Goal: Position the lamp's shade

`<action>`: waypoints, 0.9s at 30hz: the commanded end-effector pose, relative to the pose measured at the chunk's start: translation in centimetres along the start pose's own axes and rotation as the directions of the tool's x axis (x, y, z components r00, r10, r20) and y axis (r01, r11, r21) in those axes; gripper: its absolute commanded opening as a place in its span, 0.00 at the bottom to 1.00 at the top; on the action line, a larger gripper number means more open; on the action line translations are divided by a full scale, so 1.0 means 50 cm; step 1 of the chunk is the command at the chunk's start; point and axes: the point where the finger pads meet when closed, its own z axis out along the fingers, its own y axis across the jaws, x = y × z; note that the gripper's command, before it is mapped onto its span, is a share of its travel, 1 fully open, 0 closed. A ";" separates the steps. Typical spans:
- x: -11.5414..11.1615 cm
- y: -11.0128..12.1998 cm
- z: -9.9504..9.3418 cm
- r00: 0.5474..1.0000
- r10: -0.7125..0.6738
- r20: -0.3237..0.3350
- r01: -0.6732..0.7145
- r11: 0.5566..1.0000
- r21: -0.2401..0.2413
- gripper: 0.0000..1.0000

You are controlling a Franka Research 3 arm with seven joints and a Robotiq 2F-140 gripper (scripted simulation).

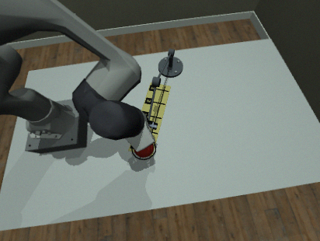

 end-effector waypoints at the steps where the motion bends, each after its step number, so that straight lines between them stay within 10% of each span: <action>1: -0.039 -0.004 -0.012 1.000 -0.003 0.006 0.003 1.000 -0.002 0.10; 27: -0.105 -0.017 -0.044 1.000 -0.023 0.001 0.023 1.000 0.006 0.10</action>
